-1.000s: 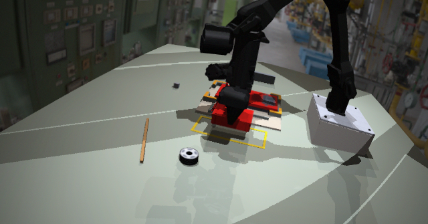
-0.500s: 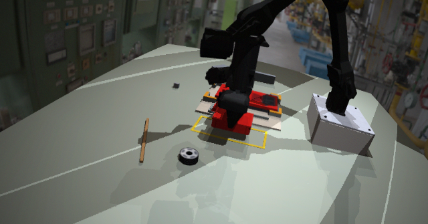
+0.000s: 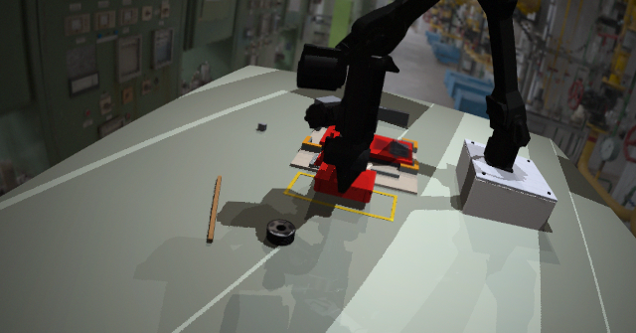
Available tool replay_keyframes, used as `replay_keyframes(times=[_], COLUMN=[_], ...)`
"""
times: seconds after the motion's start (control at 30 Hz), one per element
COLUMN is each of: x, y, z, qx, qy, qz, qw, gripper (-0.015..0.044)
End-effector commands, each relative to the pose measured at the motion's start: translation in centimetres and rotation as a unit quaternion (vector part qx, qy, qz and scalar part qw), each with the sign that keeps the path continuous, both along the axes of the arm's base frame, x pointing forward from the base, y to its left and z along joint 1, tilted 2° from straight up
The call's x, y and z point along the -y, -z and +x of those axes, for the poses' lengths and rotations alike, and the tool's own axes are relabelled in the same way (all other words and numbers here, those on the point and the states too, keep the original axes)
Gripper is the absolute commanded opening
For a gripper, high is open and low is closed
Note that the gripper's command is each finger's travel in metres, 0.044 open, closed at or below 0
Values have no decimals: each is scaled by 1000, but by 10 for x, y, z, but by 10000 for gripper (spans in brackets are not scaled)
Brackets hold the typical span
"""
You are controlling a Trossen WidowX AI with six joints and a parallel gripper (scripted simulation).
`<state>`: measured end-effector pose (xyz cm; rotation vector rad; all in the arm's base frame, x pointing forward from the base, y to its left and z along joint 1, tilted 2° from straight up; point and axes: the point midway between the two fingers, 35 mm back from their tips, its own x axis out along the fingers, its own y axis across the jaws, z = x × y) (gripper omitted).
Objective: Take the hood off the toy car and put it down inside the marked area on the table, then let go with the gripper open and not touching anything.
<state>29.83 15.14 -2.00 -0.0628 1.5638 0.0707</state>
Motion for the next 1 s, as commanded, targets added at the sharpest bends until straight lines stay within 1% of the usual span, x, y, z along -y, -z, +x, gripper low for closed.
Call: replay_keyframes(times=[0.0, 0.97], x=[0, 0], y=[4, 18], z=[-1, -1], qx=[-2, -2], qy=[2, 2], qz=[-1, -1], qw=[1000, 1000], gripper=[0, 0])
